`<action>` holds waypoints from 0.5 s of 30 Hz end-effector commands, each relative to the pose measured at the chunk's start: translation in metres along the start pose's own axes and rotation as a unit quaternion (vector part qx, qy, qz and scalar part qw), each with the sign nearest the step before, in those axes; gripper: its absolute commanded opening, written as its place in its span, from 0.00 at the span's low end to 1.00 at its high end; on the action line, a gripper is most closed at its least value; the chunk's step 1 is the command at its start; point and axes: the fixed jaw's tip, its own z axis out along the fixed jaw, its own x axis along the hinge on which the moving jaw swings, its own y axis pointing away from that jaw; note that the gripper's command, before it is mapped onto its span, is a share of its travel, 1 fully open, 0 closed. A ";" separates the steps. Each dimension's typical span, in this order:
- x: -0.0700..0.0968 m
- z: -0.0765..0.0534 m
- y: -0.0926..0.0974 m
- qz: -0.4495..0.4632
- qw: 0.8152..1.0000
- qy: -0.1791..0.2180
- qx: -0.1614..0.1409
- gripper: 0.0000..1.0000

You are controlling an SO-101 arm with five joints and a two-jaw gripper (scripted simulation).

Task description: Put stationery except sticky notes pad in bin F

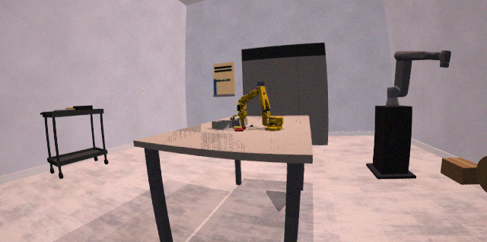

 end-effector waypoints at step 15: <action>-0.003 -0.002 -0.003 -0.002 1.000 -0.013 0.007 0.20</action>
